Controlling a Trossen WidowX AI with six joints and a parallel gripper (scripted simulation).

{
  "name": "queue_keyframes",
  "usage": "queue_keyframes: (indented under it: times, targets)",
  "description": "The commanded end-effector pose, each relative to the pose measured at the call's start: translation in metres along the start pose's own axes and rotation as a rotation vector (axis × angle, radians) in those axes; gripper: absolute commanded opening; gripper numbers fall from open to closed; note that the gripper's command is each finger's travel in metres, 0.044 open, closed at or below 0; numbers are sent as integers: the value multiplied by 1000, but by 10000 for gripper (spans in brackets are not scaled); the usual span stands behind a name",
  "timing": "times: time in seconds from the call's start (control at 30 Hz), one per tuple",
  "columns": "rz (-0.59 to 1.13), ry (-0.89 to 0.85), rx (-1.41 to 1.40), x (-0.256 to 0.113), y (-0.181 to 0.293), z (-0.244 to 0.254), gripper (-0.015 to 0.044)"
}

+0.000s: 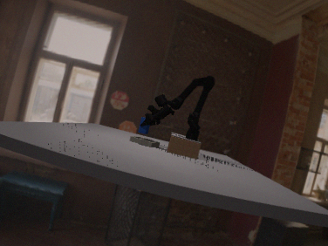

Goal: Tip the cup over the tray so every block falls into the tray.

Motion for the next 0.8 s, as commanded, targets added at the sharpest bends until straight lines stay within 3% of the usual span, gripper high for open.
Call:
queue_keyframes:
  times: [0.0, 0.77]
  targets:
    - [-10, 3, 5, 1, -3, -4, 0]
    - [-11, 1, 493, 7, -2, -3, 0]
Point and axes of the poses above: the point midway between the two fingers, 35 mm back from their tips, its own x axis out along the fingers, its own z axis across the jaws, y = z × x, the point moved 8 cm from there along -x, back along the fingers, and after that the axes turned 10 degrees about -x, right-handed, at the moved point
